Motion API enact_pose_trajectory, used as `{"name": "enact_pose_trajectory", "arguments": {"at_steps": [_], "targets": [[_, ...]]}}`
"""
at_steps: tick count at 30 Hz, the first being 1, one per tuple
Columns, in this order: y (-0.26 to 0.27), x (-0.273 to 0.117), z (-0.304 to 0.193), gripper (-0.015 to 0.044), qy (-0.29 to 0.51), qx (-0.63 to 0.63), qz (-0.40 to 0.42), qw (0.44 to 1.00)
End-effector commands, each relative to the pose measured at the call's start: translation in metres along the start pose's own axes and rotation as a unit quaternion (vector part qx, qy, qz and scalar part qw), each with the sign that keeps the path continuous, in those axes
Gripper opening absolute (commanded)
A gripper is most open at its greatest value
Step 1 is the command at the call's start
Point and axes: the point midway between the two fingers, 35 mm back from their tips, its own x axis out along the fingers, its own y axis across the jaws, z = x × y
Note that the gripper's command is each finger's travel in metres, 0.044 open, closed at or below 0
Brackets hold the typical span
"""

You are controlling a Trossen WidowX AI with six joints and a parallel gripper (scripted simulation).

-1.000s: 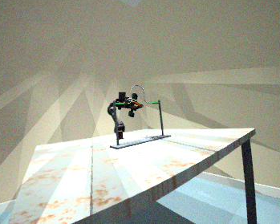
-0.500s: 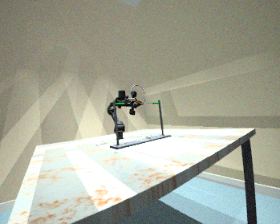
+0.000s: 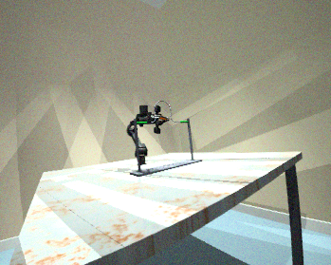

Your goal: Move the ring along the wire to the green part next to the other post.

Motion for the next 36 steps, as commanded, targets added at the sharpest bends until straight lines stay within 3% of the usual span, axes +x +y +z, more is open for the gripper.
{"name": "enact_pose_trajectory", "arguments": {"at_steps": [1,36], "targets": [[0.011,-0.001,-0.001,-0.0150,0.004,0.011,0.012,1.000],[0.044,-0.007,0.004,-0.0150,0.010,0.071,0.029,0.997]]}}
